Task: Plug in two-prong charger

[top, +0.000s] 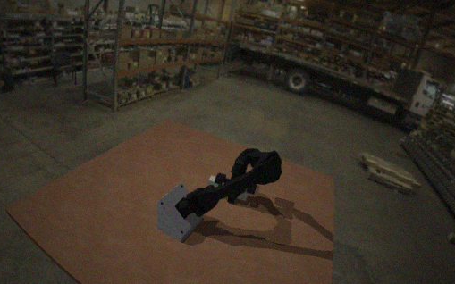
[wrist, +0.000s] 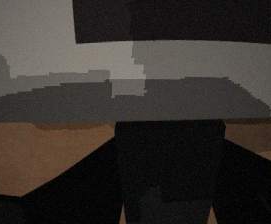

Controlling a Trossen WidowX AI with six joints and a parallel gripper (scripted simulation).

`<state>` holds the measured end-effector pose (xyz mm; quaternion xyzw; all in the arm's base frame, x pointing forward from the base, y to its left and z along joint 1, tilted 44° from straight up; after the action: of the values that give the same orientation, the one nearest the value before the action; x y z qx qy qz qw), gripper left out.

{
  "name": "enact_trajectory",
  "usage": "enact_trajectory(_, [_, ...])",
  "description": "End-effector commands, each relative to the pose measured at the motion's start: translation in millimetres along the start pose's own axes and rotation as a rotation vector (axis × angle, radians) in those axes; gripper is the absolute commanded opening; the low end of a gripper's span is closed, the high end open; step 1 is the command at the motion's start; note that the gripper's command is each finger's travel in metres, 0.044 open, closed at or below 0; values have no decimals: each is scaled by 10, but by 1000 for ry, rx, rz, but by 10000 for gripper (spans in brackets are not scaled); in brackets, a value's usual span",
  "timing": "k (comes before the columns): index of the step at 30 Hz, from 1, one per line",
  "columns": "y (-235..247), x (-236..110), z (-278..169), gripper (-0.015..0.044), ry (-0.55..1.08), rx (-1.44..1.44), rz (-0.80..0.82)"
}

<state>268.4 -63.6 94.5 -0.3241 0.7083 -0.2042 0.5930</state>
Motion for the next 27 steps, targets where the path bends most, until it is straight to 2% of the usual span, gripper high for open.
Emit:
enact_trajectory(1, [-14,-10,78,0,-13,16,-3])
enact_trajectory(27, [-21,-14,149,0,-14,16,-3])
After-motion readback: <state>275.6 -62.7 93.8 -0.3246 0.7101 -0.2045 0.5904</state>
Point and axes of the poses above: the point midway between the two fingers, 35 mm back from their tips, its own x axis out along the fingers, its own y axis across the jaws, z = x × y, the point moved 6 cm from there along -x, back along the fingers, and after that the axes turned 3 degrees about -x, right-handed, at the moved point
